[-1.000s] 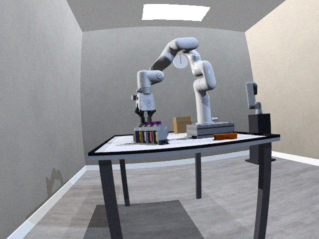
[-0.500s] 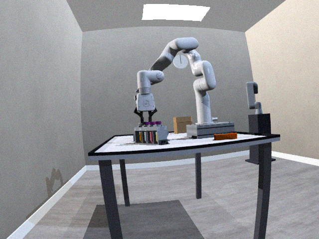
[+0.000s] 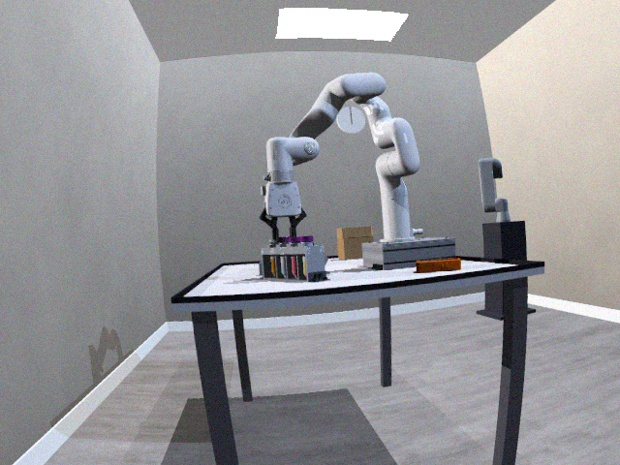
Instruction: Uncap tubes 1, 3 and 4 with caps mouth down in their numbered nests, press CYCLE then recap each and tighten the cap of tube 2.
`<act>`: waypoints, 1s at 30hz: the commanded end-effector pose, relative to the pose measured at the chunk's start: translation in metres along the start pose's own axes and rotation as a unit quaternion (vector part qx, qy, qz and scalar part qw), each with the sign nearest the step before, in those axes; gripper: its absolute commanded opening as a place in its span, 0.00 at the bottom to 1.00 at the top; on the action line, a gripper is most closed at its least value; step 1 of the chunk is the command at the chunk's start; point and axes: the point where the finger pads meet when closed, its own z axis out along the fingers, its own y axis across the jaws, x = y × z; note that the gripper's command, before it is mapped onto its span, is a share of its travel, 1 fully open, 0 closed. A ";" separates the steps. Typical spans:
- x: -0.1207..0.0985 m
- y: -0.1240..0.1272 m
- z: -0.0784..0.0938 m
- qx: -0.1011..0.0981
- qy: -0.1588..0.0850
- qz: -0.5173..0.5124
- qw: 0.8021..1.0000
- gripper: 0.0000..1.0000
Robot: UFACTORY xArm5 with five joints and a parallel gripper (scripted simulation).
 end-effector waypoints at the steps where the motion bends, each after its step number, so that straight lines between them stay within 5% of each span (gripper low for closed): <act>1: 0.000 -0.001 -0.002 0.002 -0.002 -0.065 0.998 0.46; 9: 0.000 -0.001 -0.002 0.002 -0.002 -0.204 0.979 0.46; 17: 0.000 -0.002 -0.002 0.002 -0.002 -0.357 0.934 0.46; 26: 0.000 -0.002 -0.002 0.002 -0.002 -0.369 0.929 0.46; 27: 0.000 -0.002 -0.002 0.002 -0.002 -0.369 0.929 0.00; 30: 0.000 -0.002 -0.002 0.002 -0.002 -0.369 0.929 0.00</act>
